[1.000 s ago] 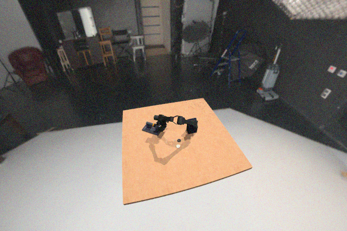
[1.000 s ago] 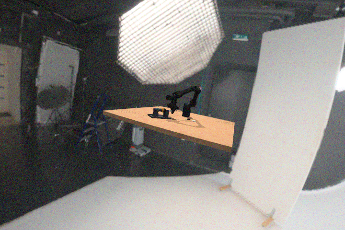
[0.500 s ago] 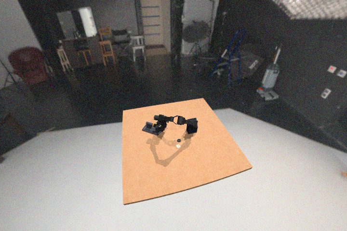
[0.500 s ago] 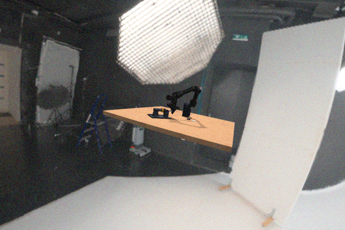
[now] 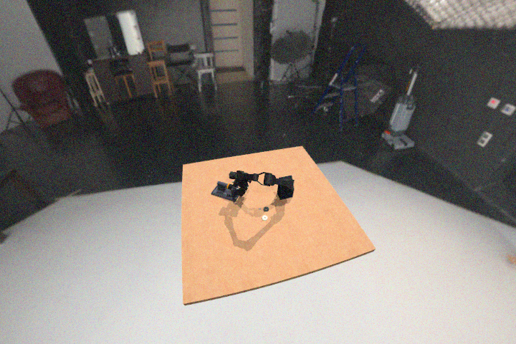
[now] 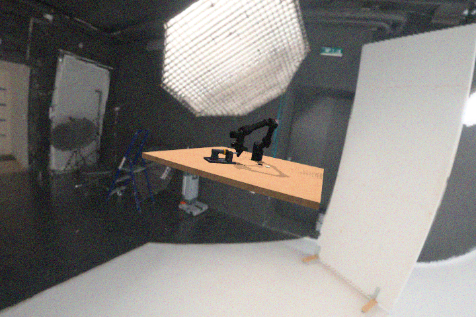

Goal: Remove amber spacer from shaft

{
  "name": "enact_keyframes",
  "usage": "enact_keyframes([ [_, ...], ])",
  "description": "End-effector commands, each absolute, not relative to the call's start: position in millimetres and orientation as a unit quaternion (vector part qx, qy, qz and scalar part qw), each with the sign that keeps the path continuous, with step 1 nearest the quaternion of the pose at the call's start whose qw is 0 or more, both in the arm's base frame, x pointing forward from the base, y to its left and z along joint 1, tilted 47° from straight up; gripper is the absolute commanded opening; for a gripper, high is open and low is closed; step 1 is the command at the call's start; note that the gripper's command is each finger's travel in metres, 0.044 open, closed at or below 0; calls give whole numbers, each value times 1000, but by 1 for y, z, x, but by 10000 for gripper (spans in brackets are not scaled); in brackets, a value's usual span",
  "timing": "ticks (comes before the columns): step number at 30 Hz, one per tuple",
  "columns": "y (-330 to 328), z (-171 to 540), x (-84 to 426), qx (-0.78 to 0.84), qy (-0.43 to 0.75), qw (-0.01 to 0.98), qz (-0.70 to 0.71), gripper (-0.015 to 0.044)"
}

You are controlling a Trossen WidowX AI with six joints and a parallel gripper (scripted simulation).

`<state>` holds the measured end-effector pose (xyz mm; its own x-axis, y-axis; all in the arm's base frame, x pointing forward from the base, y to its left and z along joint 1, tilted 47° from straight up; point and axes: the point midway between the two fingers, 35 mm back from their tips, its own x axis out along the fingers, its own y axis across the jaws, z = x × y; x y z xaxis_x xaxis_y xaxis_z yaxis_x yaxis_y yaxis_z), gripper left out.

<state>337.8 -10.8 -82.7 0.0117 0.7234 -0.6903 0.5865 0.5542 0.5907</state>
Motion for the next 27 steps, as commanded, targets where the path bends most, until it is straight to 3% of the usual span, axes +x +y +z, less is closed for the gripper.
enact_keyframes([
  [1, -10, -82, 337, 469, 700, 534, 63, 0],
  [27, -9, -81, 335, 469, 700, 534, 63, 0],
])
